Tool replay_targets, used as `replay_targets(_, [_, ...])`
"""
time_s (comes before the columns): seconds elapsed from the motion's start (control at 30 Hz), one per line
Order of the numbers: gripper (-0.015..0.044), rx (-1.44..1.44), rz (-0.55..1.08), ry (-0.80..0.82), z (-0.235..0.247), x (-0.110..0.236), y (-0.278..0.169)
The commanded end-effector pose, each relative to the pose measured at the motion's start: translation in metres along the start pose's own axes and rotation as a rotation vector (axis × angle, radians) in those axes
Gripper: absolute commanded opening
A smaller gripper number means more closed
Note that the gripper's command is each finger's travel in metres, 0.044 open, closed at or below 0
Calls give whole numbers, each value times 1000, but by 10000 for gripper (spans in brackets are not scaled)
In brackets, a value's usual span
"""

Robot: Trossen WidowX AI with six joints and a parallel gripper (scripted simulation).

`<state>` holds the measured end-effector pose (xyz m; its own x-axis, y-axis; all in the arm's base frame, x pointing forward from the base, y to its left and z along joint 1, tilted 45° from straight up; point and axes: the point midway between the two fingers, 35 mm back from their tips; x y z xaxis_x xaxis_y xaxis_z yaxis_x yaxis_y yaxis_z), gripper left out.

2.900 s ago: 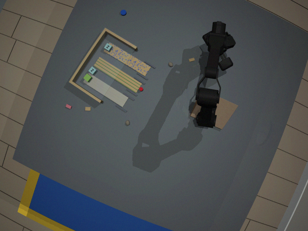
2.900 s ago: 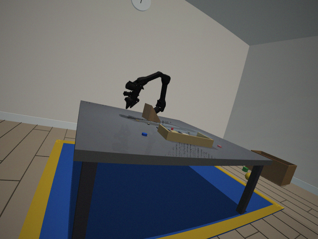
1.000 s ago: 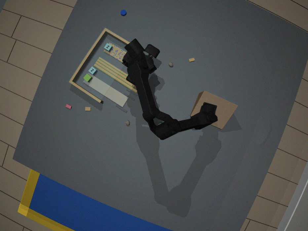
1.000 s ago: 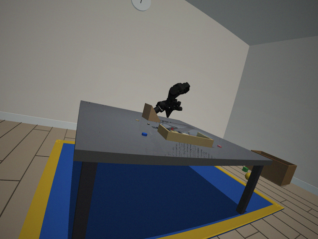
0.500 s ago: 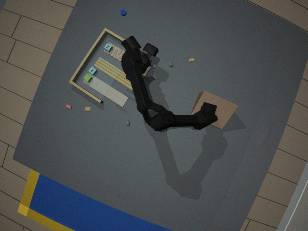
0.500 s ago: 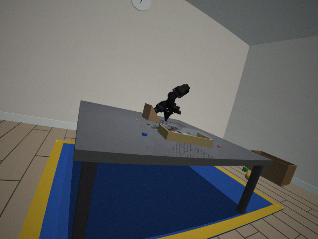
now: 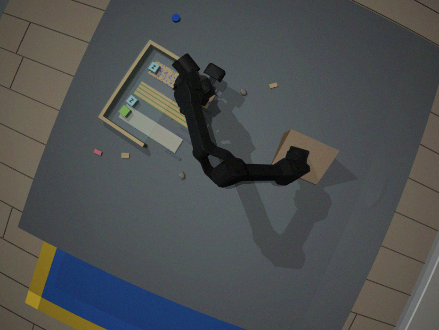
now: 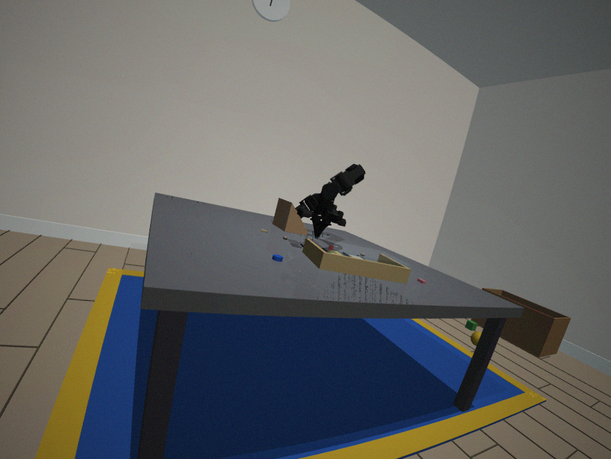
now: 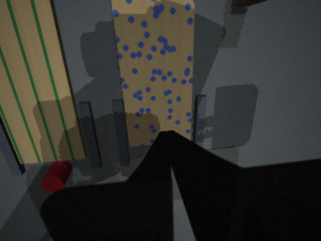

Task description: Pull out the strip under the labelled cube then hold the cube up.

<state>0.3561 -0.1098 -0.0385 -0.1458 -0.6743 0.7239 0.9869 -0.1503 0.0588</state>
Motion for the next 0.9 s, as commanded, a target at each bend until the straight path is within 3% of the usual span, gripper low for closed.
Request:
replay_targets(0.0, [0, -7, 8, 9, 1, -10, -2])
replay_targets(0.87, [0, -6, 8, 12, 1, -40, -1])
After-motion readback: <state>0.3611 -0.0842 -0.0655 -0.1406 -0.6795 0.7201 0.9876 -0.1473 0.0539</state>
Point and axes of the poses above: the point midway between the two fingers, 35 mm back from their tips, its own x axis back along the fingers, its own z axis across the jaws, y = z × x, and after that the axes turned 11 degrees about x, right-handed
